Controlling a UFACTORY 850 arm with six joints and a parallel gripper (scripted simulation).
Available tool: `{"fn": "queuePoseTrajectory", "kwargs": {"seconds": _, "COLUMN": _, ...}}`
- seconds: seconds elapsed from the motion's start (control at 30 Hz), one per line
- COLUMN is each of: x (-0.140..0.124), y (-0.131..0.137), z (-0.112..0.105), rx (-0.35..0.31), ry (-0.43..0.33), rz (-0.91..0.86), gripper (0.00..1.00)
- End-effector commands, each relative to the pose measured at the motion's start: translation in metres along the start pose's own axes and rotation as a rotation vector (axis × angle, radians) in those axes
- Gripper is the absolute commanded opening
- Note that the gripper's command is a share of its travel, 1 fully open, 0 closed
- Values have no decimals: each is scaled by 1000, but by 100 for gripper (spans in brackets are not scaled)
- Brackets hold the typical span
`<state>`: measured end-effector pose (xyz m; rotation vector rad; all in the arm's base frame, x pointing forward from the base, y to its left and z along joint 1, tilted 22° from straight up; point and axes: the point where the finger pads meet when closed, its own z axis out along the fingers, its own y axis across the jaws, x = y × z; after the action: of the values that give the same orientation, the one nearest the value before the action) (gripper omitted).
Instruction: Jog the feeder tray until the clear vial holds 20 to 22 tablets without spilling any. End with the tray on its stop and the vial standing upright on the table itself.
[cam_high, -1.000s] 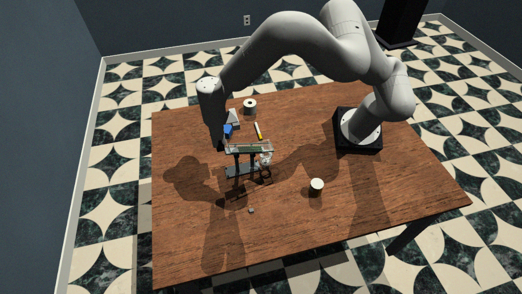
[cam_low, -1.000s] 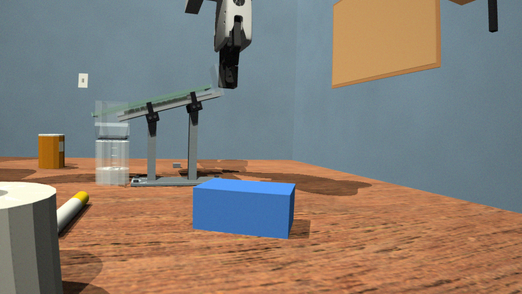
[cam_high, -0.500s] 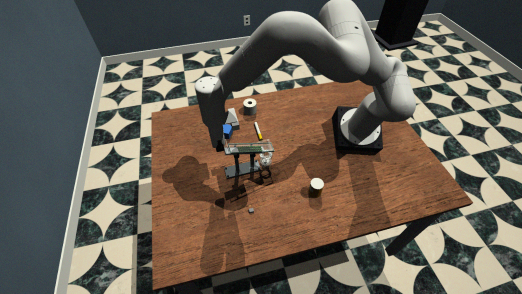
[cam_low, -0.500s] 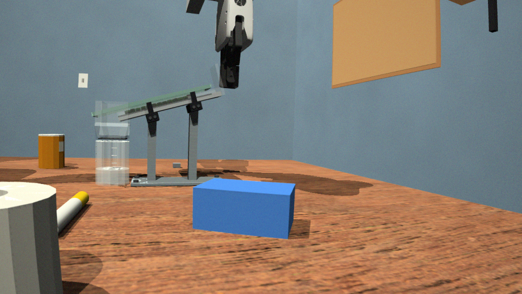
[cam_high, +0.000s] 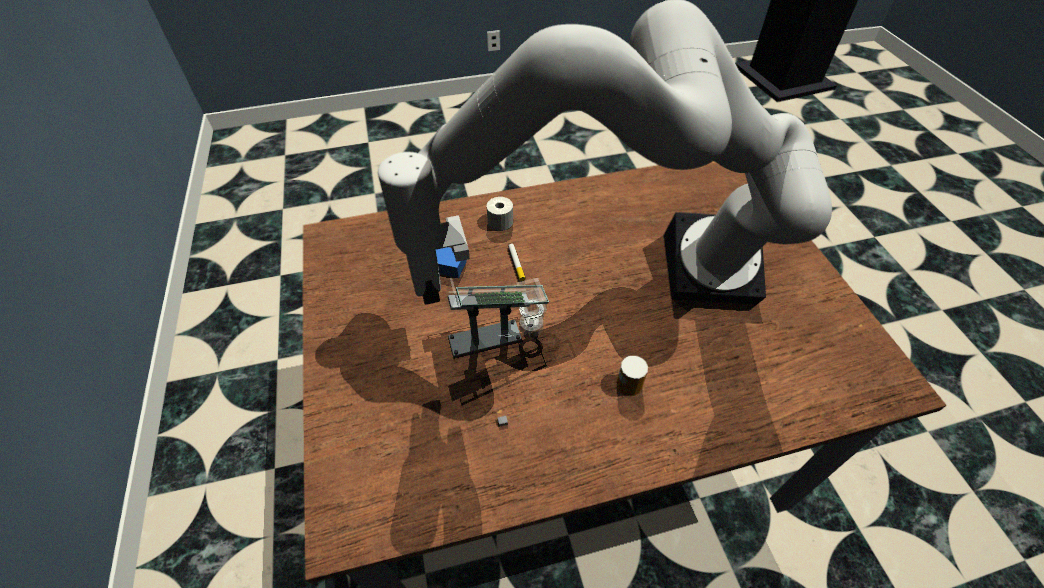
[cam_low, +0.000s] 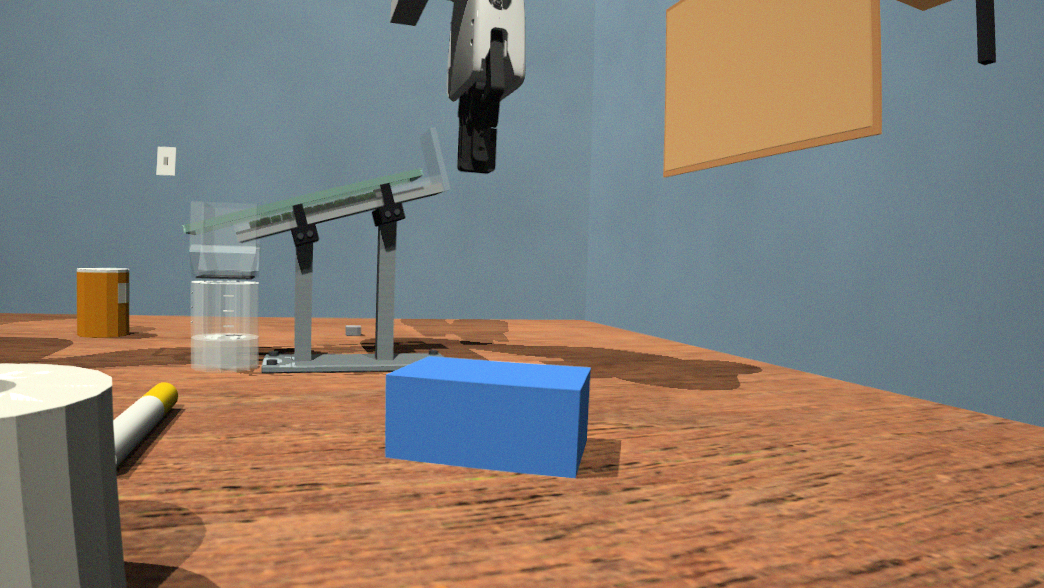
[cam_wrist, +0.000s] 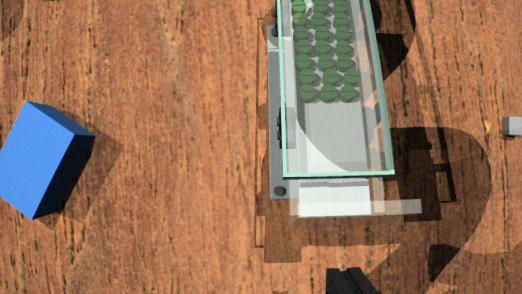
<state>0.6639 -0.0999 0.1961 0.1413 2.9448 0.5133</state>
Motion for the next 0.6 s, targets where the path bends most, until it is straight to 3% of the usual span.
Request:
{"fn": "queuePoseTrajectory", "kwargs": {"seconds": 0.0, "x": -1, "y": 0, "z": -1, "rx": 0, "ry": -2, "rz": 0, "gripper": 0}}
{"fn": "queuePoseTrajectory", "kwargs": {"seconds": 0.57, "x": 22, "y": 0, "z": 6, "rx": 1, "ry": -2, "rz": 0, "gripper": 0}}
